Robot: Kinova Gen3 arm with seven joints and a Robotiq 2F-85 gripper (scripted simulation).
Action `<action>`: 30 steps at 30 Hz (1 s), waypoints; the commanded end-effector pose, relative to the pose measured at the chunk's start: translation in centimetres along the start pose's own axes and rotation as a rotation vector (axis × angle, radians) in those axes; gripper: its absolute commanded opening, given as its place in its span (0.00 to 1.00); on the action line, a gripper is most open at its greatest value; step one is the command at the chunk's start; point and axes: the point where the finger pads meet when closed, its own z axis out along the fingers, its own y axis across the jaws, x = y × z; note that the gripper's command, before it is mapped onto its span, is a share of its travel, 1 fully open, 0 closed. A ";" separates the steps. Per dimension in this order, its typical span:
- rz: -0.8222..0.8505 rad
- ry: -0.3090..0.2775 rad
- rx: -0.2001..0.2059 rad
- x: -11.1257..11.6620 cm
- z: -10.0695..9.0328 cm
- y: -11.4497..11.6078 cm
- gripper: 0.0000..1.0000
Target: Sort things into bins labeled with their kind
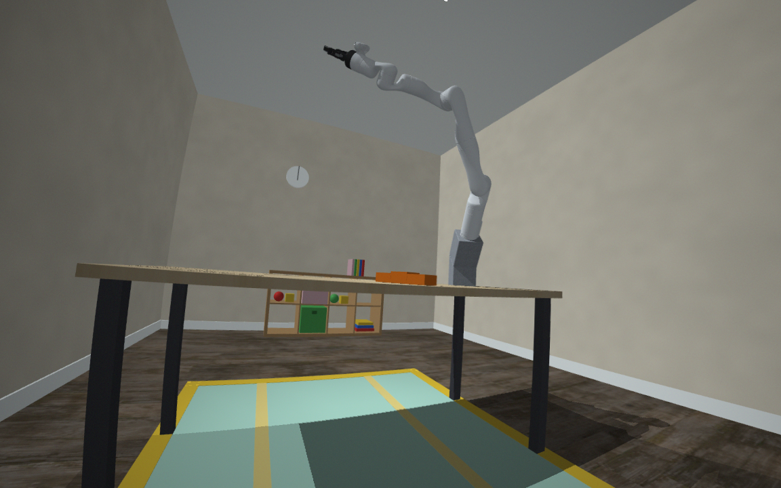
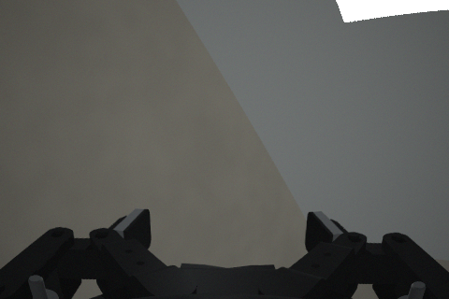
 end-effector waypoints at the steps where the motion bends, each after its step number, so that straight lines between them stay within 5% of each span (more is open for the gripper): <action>1: 0.000 0.002 -0.002 0.1 0.0 0.1 1.00; 17: 0.000 0.002 -0.002 0.1 0.0 0.1 1.00; 18: 0.000 0.002 -0.002 -0.5 -0.4 -0.3 0.09; 30: 0.000 0.002 -0.002 -7.3 -5.8 -5.2 0.09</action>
